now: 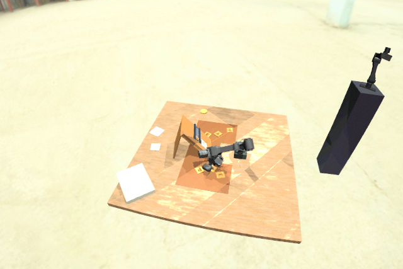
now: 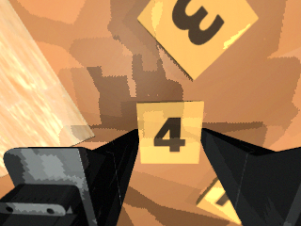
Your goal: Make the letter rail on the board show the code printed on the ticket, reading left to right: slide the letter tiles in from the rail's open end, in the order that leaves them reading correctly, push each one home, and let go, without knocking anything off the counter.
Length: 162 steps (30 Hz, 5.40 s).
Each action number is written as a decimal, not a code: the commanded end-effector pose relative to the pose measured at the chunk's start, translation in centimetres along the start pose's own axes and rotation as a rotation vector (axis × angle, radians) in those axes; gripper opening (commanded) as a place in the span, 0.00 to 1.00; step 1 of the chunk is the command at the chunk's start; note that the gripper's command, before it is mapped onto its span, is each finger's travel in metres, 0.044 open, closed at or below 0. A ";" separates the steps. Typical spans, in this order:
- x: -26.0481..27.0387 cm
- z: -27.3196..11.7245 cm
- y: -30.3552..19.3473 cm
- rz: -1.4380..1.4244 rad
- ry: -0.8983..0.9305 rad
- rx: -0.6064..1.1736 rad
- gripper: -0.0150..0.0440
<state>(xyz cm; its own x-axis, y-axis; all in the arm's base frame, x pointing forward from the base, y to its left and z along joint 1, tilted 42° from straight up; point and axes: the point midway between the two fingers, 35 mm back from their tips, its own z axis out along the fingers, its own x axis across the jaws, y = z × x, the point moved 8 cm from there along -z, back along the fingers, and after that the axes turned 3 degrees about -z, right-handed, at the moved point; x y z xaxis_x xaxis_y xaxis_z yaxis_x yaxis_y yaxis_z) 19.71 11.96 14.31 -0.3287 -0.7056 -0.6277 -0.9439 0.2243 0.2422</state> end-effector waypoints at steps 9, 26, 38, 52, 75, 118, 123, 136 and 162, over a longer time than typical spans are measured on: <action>0.2 -0.7 0.0 -0.004 -0.001 0.003 0.25; 0.5 -1.4 0.0 -0.004 -0.001 0.003 0.25; 0.7 -2.0 0.0 -0.004 0.000 0.003 0.25; 0.8 -2.6 0.0 -0.004 0.000 0.003 0.25; -0.4 -4.5 -2.1 0.174 -0.063 0.126 0.25; -5.2 -15.0 -10.5 0.813 -0.498 0.439 0.25; -5.6 -16.5 -11.4 0.881 -0.560 0.457 0.25; -6.2 -20.5 -13.6 1.043 -0.728 0.488 0.25; -1.6 -26.9 -18.7 1.388 -0.977 0.495 0.25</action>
<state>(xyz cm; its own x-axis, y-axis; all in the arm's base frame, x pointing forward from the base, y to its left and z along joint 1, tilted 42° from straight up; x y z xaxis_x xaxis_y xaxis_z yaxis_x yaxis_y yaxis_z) 38.19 -6.98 32.17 -0.5572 0.7065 -0.4364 0.1035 0.5805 0.8077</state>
